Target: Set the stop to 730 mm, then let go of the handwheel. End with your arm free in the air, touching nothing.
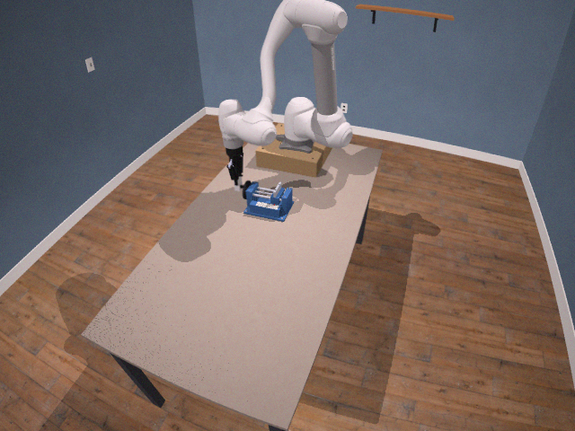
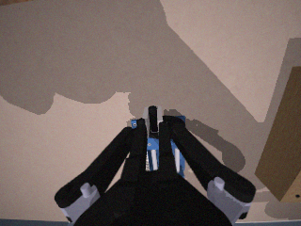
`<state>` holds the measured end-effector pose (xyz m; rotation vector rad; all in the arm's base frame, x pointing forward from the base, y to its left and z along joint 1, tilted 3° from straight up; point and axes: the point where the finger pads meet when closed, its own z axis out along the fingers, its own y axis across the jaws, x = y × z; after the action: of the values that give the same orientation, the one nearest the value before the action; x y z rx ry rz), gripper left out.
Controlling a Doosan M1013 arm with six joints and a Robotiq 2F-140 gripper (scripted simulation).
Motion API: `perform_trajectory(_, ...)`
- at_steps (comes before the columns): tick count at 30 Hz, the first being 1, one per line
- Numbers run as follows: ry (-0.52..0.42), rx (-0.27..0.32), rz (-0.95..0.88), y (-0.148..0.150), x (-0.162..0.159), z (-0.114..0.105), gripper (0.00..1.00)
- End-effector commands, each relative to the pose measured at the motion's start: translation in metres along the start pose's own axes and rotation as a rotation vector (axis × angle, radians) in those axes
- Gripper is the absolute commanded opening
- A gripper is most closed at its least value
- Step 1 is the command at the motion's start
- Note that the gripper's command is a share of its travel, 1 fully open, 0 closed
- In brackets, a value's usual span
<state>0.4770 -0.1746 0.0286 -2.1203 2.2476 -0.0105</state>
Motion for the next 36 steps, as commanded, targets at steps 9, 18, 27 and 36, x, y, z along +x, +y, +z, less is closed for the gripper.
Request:
perform_trajectory(9, 0.0, 0.0, 0.0, -0.009, 0.0, 0.009, 0.04)
perform_trajectory(18, 0.0, 0.0, 0.0, -0.013, 0.0, 0.017, 0.04)
perform_trajectory(27, 0.0, 0.0, 0.0, -0.014, 0.0, 0.024, 0.04)
perform_trajectory(36, 0.0, 0.0, 0.0, -0.014, 0.0, 0.032, 0.04)
